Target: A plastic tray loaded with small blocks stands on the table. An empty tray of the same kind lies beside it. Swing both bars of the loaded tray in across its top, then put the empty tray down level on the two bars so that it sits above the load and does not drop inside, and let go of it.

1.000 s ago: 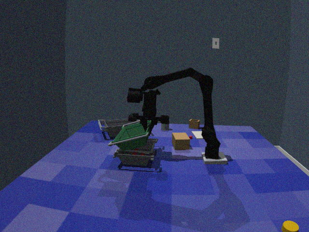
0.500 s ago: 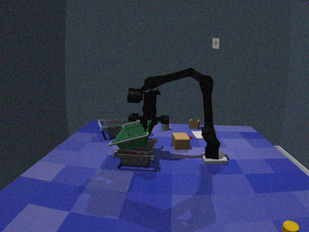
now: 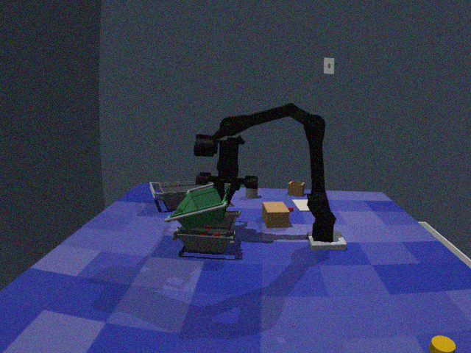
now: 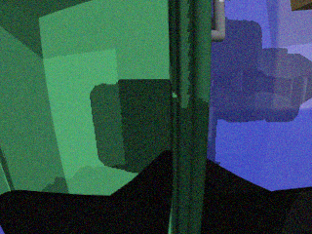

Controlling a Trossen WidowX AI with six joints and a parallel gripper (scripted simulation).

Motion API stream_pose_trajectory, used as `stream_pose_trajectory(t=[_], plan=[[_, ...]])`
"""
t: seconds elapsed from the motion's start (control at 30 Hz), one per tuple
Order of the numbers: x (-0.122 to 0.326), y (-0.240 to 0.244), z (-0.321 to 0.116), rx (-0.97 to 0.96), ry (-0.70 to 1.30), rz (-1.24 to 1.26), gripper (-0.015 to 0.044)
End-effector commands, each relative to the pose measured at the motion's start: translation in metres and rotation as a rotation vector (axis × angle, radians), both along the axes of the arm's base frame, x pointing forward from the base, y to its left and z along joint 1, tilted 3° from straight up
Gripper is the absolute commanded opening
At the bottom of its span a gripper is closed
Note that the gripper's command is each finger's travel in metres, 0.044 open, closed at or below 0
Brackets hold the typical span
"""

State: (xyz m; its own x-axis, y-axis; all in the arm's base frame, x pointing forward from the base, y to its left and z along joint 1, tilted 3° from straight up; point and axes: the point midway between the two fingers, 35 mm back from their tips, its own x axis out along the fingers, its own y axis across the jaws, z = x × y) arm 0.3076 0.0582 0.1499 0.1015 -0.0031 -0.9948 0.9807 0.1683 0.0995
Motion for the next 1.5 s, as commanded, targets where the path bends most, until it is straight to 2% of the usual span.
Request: stream_pose_trajectory(t=[0.0,1.47], plan=[[-0.005,-0.001,-0.005,-0.004,0.025,-0.004,0.0000],[-0.008,-0.001,-0.012,-0.004,0.025,-0.004,0.0000]])
